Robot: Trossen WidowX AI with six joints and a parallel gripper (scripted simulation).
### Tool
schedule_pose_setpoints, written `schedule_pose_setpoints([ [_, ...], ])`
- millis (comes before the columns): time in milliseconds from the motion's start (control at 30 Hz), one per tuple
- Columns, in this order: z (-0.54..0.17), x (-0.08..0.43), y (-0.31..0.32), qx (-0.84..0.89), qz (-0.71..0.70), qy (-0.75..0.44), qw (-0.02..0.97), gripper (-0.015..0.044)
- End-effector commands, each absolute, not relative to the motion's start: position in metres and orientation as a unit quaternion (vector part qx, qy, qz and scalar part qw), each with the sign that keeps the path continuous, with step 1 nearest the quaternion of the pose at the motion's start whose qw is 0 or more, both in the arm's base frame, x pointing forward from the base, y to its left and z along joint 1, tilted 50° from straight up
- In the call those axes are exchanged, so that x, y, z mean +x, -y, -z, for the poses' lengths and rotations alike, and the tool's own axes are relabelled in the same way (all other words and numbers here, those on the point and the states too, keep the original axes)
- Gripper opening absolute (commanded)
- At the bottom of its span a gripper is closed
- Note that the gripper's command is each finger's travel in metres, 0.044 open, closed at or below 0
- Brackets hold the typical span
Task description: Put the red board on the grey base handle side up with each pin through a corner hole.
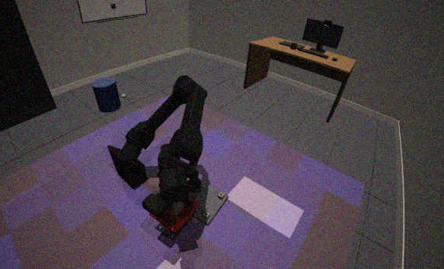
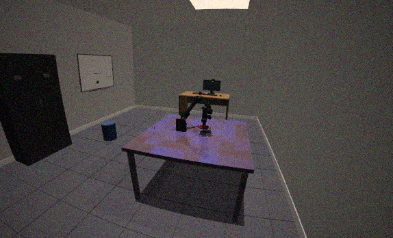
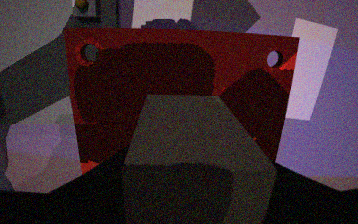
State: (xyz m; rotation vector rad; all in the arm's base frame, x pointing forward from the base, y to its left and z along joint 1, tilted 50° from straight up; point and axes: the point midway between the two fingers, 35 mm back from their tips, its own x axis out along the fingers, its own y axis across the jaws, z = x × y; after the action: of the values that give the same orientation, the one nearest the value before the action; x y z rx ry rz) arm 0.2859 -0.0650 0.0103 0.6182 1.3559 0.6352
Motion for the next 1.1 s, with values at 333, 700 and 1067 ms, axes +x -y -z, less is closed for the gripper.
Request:
schedule_pose_setpoints([
  [333, -0.035, 0.298, 0.045, 0.28, -0.284, -0.604, 0.69, 0.0],
  [700, -0.054, 0.305, 0.027, 0.282, -0.286, -0.603, 0.689, 0.0],
  [1067, -0.074, 0.31, 0.009, 0.285, -0.289, -0.602, 0.687, 0.0],
])
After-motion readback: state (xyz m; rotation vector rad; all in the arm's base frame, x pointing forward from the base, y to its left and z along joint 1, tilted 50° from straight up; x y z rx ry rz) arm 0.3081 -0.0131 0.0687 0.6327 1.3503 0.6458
